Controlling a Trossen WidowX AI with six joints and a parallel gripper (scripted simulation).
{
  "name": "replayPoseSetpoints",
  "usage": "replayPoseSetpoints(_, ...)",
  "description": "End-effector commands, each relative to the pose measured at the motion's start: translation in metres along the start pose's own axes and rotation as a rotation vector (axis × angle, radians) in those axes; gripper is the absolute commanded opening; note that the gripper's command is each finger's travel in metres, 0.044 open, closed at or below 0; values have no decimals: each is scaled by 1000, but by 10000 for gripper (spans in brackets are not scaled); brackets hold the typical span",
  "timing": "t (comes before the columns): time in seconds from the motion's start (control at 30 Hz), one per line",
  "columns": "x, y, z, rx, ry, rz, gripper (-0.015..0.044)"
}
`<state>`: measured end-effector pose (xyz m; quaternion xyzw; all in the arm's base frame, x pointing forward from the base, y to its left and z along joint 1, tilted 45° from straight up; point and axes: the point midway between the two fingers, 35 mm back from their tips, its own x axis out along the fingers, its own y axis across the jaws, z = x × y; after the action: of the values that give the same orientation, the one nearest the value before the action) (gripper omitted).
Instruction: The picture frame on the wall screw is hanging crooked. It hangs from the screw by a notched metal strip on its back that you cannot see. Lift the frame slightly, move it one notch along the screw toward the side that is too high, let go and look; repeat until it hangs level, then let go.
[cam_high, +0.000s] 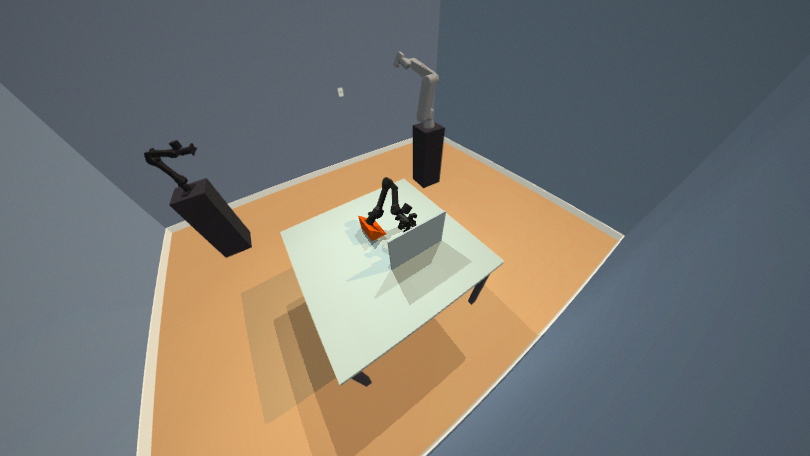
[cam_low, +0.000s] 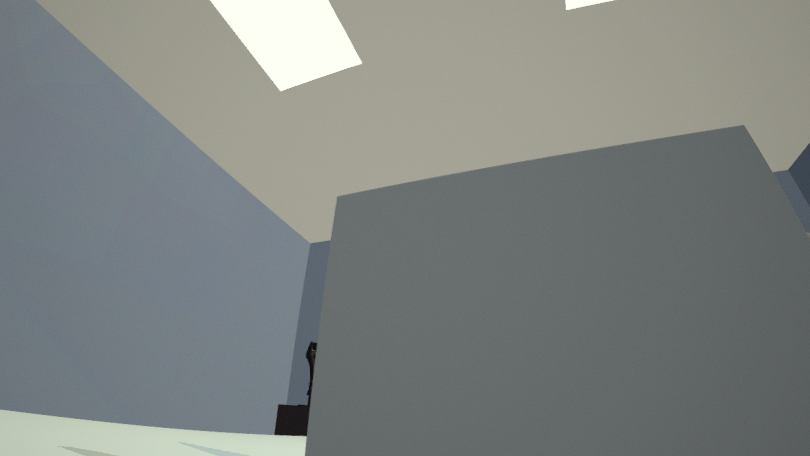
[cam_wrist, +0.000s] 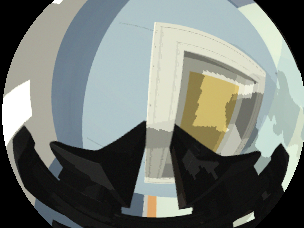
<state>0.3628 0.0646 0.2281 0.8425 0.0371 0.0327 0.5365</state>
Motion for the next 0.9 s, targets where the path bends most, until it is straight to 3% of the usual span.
replayPoseSetpoints(0.0, 0, 0, 0, 21, 1, 0, 0)
replayPoseSetpoints(0.87, 0, -1, 1, 131, 2, 0, 0)
